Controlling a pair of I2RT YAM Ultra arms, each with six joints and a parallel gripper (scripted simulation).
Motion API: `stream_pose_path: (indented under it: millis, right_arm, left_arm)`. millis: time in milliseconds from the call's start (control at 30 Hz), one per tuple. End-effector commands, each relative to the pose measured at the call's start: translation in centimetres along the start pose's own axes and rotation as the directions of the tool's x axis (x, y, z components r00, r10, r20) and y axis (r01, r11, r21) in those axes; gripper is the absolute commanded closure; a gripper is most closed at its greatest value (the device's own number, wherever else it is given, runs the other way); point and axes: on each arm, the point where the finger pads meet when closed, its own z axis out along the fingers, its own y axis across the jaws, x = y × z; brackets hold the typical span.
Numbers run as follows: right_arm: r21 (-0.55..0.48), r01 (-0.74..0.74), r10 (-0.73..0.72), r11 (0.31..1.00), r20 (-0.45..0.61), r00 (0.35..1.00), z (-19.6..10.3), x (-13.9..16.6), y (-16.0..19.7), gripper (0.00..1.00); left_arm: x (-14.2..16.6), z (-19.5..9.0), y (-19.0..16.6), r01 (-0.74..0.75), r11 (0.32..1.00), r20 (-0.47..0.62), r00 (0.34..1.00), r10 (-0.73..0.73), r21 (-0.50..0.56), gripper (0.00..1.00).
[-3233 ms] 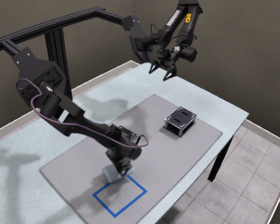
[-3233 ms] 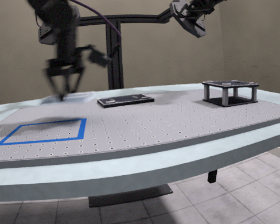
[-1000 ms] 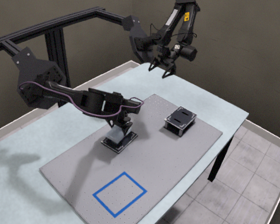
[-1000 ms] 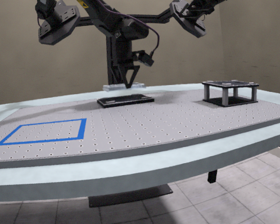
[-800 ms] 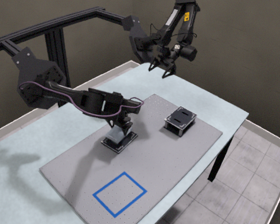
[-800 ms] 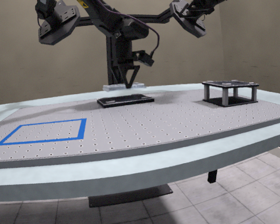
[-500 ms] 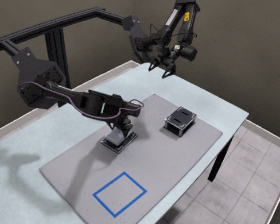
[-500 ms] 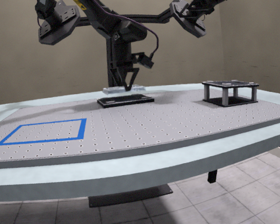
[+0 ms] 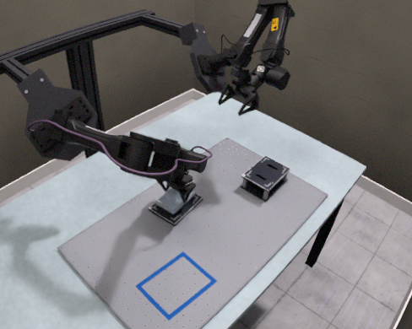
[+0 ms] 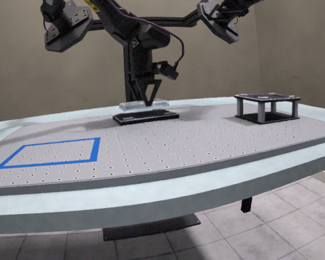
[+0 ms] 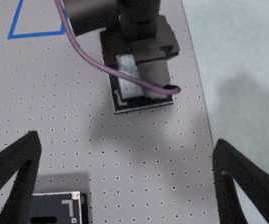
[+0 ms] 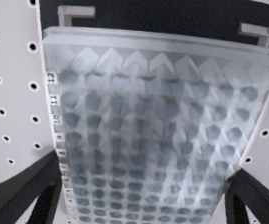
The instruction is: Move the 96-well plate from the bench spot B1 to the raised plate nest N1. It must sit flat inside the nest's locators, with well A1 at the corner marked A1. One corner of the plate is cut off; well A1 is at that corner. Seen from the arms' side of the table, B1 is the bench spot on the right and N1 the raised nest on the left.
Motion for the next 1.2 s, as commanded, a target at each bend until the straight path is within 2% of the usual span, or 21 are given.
stream_pose_path:
  millis: [0,700,833,1167]
  right_arm:
    - [0.045,-0.012,0.01,0.999,0.054,0.998,-1.0,-1.7,-1.9,0.21]
    - [0.03,-0.004,0.003,1.0,0.038,0.999,-0.6,-1.2,-1.3,0.21]
    - [0.006,0.006,-0.006,1.0,0.003,1.0,0.0,-0.3,-0.4,0.21]
    - [0.03,0.0,-0.001,1.0,0.031,1.0,1.7,-1.2,-1.2,0.21]
  left_arm:
    - [-0.5,-0.2,-0.3,0.0,1.0,0.023,1.0,0.0,0.004,0.0]
    - [-0.5,-0.2,-0.3,0.0,1.0,0.023,1.0,0.0,0.004,0.0]
    - [-0.5,-0.2,-0.3,0.0,1.0,0.023,1.0,0.0,0.004,0.0]
    - [-0.5,-0.2,-0.3,0.0,1.0,0.023,1.0,0.0,0.004,0.0]
